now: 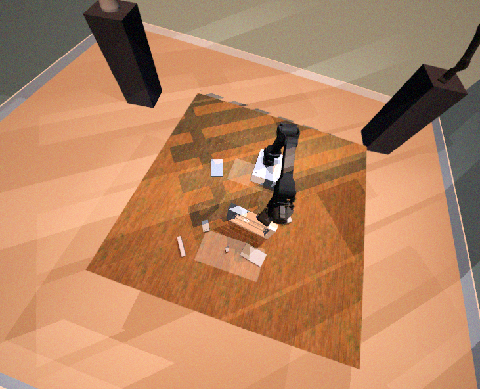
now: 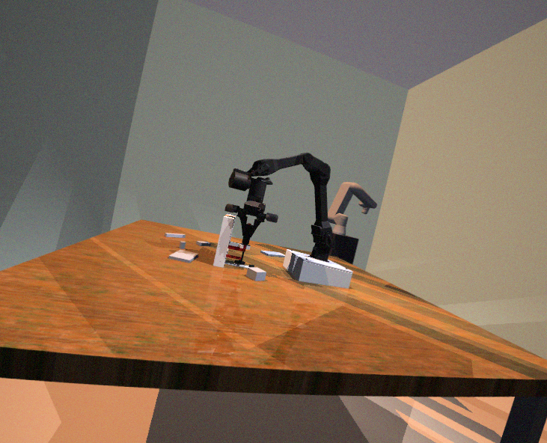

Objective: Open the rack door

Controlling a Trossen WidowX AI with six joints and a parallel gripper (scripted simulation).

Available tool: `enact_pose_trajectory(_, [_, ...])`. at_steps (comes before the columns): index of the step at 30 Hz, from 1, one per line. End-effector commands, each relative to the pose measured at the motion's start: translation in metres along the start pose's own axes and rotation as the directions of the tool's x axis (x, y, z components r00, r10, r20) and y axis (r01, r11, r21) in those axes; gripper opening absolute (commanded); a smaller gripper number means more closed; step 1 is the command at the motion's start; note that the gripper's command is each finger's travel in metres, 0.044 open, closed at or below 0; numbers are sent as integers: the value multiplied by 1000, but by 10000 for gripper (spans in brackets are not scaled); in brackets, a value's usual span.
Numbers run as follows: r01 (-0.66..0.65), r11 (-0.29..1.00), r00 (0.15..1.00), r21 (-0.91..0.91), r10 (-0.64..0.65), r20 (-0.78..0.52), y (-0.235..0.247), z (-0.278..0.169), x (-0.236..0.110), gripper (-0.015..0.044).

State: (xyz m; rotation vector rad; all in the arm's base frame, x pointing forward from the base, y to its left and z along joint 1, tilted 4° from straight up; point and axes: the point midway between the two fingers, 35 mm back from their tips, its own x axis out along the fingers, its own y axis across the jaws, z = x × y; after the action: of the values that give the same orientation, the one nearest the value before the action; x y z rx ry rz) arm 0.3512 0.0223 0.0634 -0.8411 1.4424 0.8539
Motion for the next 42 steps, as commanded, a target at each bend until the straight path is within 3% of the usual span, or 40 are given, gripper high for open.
enact_pose_trajectory(1, [-2, 984, 1000, -178, 1, -3, 0, 0, 1, 14])
enact_pose_trajectory(8, [-3, 870, 1000, -493, 1, -3, 0, 0, 1, 14])
enact_pose_trajectory(17, [-3, 854, 1000, -521, 1, -3, 0, 0, 1, 14])
enact_pose_trajectory(28, [-3, 854, 1000, -521, 1, -3, 0, 0, 1, 286])
enact_pose_trajectory(31, [-3, 890, 1000, -457, 1, -3, 0, 0, 1, 286])
enact_pose_trajectory(42, [-1, 997, 1000, 71, 1, -3, 0, 0, 1, 286])
